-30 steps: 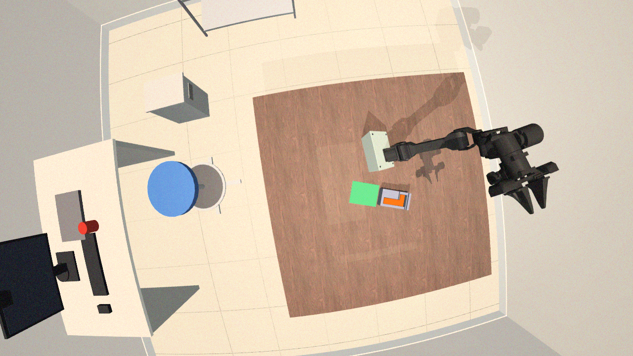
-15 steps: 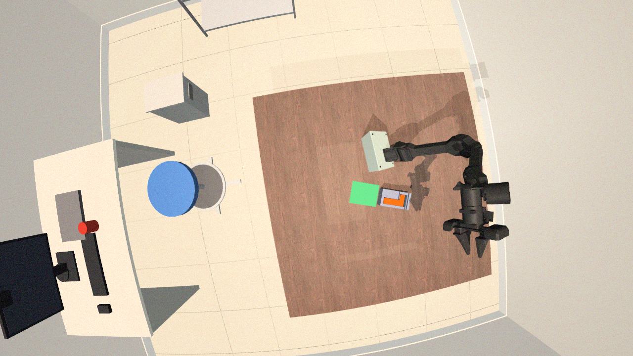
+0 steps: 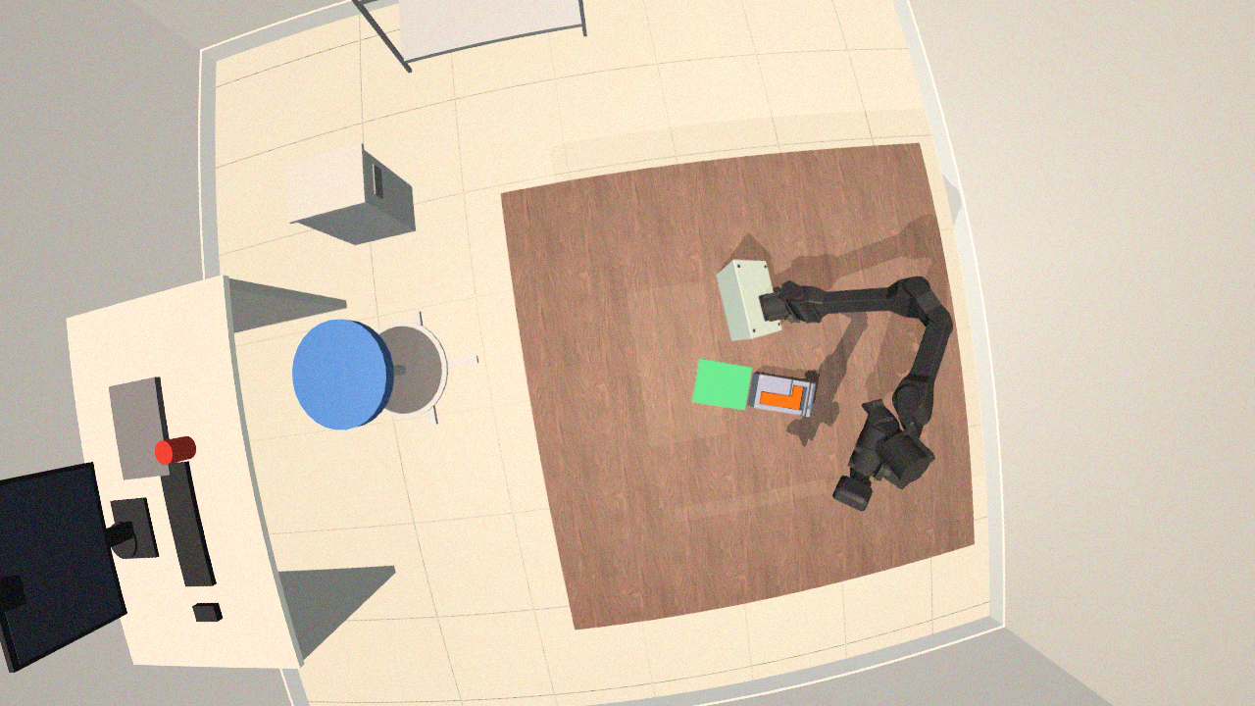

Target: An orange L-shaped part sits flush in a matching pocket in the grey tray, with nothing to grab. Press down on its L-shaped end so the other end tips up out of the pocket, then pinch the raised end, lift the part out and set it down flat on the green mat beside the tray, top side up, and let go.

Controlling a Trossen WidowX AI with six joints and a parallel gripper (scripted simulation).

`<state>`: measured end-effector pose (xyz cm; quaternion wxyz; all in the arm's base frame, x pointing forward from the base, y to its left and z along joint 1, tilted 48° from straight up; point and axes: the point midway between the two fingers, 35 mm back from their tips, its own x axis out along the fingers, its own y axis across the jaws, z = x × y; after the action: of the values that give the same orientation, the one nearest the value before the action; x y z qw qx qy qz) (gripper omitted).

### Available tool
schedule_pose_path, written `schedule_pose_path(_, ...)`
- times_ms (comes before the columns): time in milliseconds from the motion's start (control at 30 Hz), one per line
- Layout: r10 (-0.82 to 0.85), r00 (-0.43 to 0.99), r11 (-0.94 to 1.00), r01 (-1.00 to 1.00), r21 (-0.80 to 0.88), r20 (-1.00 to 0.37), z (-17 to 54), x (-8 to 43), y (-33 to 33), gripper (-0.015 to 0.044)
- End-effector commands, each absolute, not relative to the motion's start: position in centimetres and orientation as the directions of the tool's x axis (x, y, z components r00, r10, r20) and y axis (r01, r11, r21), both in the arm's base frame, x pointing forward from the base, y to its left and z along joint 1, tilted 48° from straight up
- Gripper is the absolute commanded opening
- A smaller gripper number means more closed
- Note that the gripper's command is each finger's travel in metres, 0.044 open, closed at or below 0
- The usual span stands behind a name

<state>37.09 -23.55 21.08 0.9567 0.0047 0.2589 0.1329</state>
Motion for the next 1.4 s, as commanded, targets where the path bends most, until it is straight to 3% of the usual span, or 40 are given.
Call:
schedule_pose_path(0, 0.408, 0.685, 0.899, -0.184, 0.398, -0.603, 16.4, 36.3, -17.5, 0.0180)
schedule_pose_path(233, 0.611, 0.388, 0.724, 0.075, 0.685, -0.689, 11.7, 32.4, -8.5, 0.0180)
schedule_pose_path(467, 0.737, 0.053, 0.601, 0.405, 0.689, -0.674, 9.7, 26.6, -1.4, 0.0180)
schedule_pose_path(867, 0.736, 0.053, 0.602, 0.405, 0.688, -0.675, 9.5, 26.7, -1.2, 0.0180)
schedule_pose_path(1133, 0.738, 0.054, 0.600, 0.404, 0.691, -0.673, 4.9, 27.0, 4.0, 0.0180)
schedule_pose_path(1367, 0.738, 0.054, 0.599, 0.404, 0.691, -0.672, 4.7, 27.0, 4.1, 0.0180)
